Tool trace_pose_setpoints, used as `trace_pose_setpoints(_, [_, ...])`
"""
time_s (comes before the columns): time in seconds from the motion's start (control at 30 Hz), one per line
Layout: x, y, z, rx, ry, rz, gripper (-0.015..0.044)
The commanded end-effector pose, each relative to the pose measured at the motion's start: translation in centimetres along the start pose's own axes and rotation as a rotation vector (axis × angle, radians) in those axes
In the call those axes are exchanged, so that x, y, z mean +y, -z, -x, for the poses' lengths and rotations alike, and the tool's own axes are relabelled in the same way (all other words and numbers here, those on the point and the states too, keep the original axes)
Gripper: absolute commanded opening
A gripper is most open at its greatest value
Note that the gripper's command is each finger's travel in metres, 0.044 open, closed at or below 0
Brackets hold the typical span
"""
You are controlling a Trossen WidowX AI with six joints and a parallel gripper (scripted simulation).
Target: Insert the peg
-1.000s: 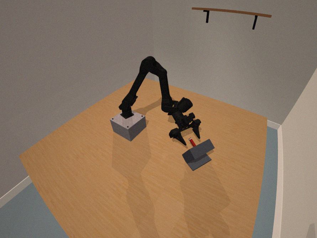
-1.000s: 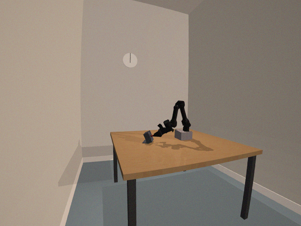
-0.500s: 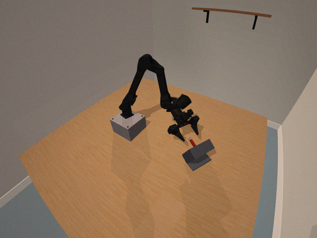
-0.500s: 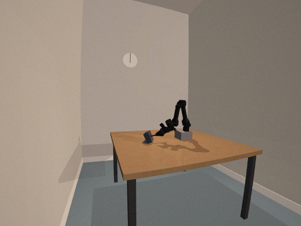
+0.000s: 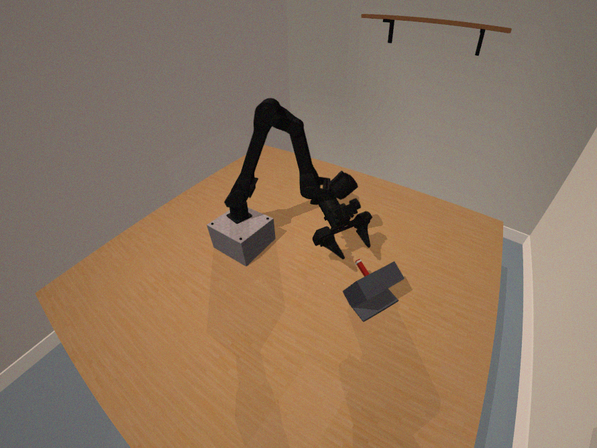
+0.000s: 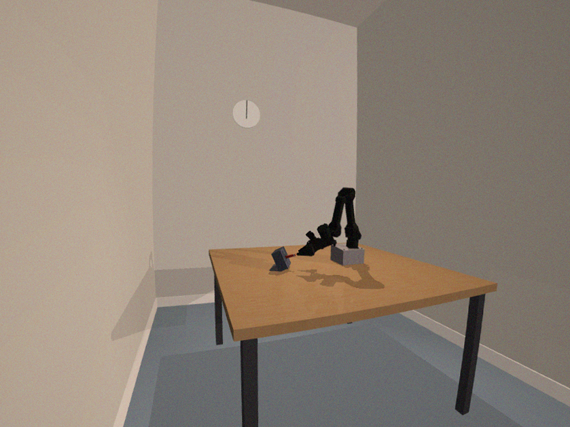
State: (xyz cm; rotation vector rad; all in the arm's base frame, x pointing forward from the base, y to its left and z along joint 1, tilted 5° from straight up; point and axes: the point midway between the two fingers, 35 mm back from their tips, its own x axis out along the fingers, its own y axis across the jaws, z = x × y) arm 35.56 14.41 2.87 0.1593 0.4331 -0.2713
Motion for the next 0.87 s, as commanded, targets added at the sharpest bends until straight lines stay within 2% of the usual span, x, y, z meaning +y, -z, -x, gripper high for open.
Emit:
trace_pose_setpoints(0.0, [0.0,-0.2,0.7,-0.005,0.001,-0.007,0.0440])
trace_pose_setpoints(0.83, [0.2,-0.2,3.9,-0.005,-0.001,-0.001,0.0440])
